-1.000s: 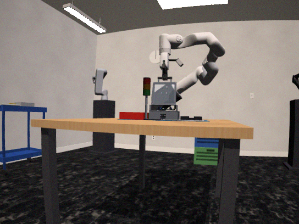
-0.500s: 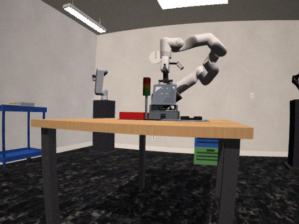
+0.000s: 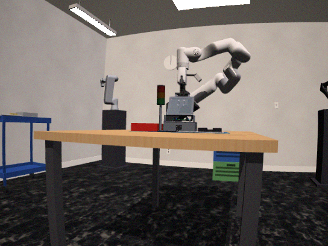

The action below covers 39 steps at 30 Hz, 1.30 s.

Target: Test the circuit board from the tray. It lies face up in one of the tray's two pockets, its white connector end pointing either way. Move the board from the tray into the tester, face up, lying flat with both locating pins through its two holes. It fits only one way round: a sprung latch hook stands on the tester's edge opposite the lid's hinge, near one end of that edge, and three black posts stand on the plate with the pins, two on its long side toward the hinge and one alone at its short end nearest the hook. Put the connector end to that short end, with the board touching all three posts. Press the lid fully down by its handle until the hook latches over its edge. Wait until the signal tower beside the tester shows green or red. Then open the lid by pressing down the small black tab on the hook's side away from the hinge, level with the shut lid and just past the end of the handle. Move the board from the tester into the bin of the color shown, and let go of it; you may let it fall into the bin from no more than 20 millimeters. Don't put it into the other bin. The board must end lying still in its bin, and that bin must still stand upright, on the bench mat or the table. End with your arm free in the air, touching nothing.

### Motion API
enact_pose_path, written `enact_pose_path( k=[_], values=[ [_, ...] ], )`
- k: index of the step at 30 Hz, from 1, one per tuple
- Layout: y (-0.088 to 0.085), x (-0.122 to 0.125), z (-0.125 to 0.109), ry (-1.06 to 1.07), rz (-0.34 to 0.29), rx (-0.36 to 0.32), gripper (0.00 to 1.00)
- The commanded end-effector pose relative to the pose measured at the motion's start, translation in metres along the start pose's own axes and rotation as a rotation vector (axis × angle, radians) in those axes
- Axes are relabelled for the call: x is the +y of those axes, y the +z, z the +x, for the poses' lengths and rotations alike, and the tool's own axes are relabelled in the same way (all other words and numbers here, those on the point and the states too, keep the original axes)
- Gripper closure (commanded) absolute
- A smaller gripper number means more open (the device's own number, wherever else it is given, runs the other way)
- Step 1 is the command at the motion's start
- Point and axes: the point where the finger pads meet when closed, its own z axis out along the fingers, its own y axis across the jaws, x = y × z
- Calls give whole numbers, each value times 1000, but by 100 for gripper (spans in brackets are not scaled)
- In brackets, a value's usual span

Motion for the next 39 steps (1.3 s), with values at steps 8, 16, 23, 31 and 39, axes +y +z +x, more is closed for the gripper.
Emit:
enact_pose_path(
  k=[8,16,23,31,39],
  values=[
    [36,-33,0,-1,-3,-2,100],
    [58,-47,0,-1,-3,-2,100],
    [80,-56,0,-1,-3,-2,100],
    [95,-61,0,-1,-3,-2,100],
    [112,-64,0,-1,-3,-2,100]
  ],
)
